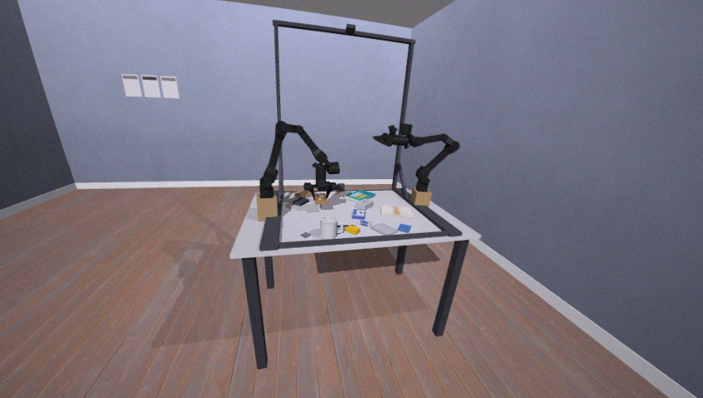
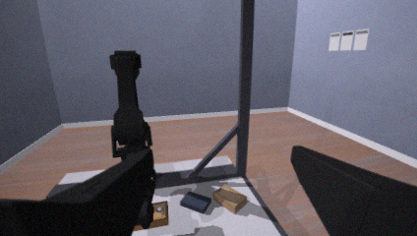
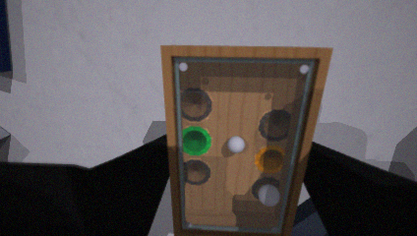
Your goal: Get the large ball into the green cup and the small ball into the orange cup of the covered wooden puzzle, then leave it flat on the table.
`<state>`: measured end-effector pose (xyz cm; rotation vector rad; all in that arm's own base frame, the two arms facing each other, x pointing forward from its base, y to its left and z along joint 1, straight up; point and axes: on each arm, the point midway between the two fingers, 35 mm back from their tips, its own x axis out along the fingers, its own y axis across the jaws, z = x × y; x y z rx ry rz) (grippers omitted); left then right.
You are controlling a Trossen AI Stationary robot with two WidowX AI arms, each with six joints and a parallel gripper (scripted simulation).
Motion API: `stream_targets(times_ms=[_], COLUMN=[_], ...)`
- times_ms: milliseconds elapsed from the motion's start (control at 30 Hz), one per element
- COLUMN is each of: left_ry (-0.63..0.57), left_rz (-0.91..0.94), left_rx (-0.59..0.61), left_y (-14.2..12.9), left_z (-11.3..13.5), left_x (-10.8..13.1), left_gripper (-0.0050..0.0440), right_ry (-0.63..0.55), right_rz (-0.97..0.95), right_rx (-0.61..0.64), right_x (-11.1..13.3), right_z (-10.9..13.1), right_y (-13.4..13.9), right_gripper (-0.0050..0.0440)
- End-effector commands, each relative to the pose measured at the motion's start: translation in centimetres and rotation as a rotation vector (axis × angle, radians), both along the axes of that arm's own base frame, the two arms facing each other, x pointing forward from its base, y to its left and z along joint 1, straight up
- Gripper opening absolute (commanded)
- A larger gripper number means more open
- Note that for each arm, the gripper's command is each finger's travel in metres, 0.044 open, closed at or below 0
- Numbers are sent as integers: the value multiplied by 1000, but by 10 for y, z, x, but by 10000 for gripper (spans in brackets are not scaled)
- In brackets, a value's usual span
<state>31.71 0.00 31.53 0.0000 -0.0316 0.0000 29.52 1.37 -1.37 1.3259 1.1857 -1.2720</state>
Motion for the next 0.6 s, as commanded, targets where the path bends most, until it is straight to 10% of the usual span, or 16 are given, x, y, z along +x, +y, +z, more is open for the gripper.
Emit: stream_targets(times_ms=[0, 567], left_ry=[-18, -18], left_rz=[0, 0], left_rx=[0, 0], left_y=[0, 0], left_z=[8, 8], left_x=[-1, -1], left_gripper=[400, 400], right_ry=[-23, -15], right_rz=[2, 0], right_rx=[8, -47], right_x=[3, 6], right_z=[6, 5], right_y=[0, 2], right_gripper=[-50, -50])
